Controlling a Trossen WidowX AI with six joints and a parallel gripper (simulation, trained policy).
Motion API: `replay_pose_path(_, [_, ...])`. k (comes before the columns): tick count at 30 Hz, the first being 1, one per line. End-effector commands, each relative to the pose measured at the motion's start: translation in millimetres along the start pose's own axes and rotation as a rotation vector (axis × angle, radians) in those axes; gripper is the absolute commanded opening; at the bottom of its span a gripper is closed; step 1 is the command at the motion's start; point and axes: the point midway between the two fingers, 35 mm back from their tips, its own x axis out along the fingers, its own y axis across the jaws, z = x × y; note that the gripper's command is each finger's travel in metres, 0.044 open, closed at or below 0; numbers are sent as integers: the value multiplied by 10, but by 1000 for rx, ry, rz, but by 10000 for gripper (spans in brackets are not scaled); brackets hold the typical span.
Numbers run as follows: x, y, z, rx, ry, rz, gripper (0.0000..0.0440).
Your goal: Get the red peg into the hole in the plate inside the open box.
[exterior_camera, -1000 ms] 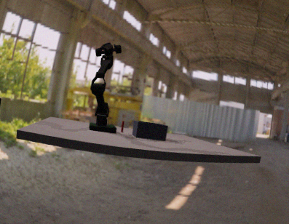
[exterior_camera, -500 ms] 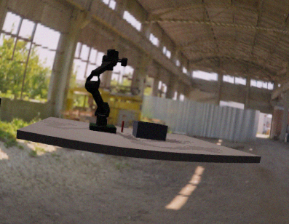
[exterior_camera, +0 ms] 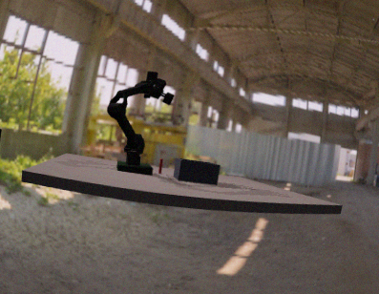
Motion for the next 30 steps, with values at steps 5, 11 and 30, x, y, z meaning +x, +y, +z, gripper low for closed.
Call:
replay_pose_path(5, [70, -438, -390, 132, 153, -201, 440])
replay_pose_path(11, [38, -719, -673, 235, 260, -348, 440])
replay_pose_path(30, [-300, -1286, -1516, 571, 585, -816, 440])
